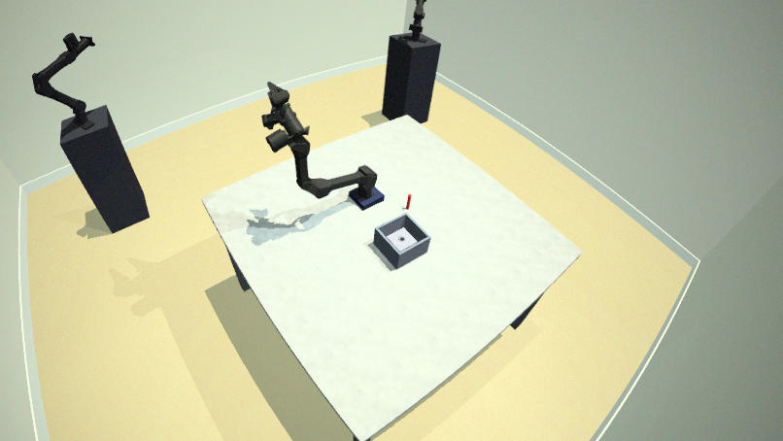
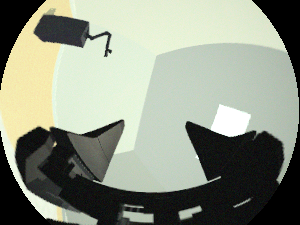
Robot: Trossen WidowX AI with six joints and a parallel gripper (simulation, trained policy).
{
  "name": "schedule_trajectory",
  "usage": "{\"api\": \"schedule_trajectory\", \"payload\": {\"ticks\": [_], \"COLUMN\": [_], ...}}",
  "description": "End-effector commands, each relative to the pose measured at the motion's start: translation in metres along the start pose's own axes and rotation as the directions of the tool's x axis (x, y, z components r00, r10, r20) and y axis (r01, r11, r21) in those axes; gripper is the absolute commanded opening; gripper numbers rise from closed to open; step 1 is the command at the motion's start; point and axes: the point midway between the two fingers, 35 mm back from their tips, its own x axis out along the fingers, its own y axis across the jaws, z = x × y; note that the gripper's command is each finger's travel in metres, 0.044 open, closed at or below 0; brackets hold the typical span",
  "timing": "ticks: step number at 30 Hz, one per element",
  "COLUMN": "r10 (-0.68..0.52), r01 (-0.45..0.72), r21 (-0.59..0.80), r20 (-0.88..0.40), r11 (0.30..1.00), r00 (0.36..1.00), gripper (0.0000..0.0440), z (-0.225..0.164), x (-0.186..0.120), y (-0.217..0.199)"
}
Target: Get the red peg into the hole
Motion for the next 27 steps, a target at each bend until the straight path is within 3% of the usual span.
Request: {"api": "schedule_trajectory", "payload": {"ticks": [1, 14, 27], "r10": [-0.034, -0.136, -0.209], "r01": [0.043, 0.282, 0.584], "r21": [0.098, 0.305, 0.312], "r20": [-0.093, -0.422, -0.726], "r11": [0.994, 0.910, 0.749], "r00": [0.995, 0.896, 0.655], "gripper": [0.0440, 0.0440, 0.0440], "z": [-0.037, -0.165, -0.286], "x": [0.009, 0.010, -0.034], "y": [-0.001, 0.001, 0.008]}}
